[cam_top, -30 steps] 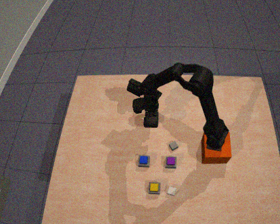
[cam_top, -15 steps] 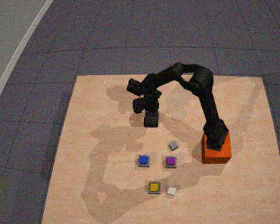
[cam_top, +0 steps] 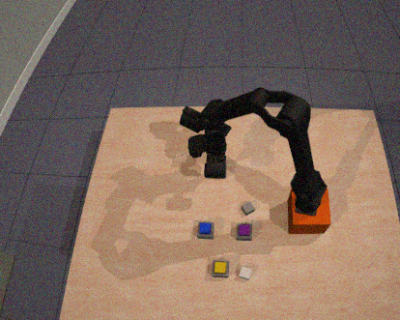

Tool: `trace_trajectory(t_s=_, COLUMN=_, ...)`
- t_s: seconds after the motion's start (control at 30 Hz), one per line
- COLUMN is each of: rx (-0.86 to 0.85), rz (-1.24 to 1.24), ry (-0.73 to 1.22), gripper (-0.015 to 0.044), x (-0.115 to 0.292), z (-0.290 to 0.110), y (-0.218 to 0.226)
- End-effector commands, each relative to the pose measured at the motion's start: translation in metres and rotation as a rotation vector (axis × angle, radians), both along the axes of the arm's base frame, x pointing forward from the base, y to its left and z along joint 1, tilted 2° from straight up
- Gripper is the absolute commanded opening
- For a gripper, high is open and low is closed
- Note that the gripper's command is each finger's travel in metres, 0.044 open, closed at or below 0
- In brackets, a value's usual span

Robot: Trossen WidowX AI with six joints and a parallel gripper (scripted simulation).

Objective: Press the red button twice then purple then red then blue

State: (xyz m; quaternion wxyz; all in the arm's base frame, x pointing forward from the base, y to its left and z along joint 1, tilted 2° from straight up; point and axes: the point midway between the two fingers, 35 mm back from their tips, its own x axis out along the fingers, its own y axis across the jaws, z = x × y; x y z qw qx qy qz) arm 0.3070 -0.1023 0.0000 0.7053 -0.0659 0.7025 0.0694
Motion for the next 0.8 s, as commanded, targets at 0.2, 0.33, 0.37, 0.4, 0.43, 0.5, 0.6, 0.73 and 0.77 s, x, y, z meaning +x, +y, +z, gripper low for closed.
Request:
trace_trajectory(t_s=0.2, rx=-0.003, rz=-0.002, ry=0.009, gripper=0.0020, x=-0.001, z=-0.017, y=0.000)
trace_trajectory(t_s=0.33, rx=-0.003, rz=-0.002, ry=0.009, gripper=0.0020, x=-0.002, z=-0.024, y=0.000)
trace_trajectory(t_s=0.37, rx=-0.003, rz=-0.002, ry=0.009, gripper=0.0020, x=-0.002, z=-0.025, y=0.000)
trace_trajectory(t_s=0.4, rx=-0.003, rz=-0.002, ry=0.009, gripper=0.0020, x=-0.002, z=-0.027, y=0.000)
trace_trajectory(t_s=0.43, rx=-0.003, rz=-0.002, ry=0.009, gripper=0.0020, x=-0.002, z=-0.028, y=0.000)
trace_trajectory(t_s=0.5, rx=-0.003, rz=-0.002, ry=0.009, gripper=0.0020, x=-0.002, z=-0.029, y=0.000)
trace_trajectory(t_s=0.6, rx=-0.003, rz=-0.002, ry=0.009, gripper=0.0020, x=-0.002, z=-0.029, y=0.000)
trace_trajectory(t_s=0.73, rx=-0.003, rz=-0.002, ry=0.009, gripper=0.0020, x=-0.002, z=-0.029, y=0.000)
trace_trajectory(t_s=0.77, rx=-0.003, rz=-0.002, ry=0.009, gripper=0.0020, x=-0.002, z=-0.029, y=0.000)
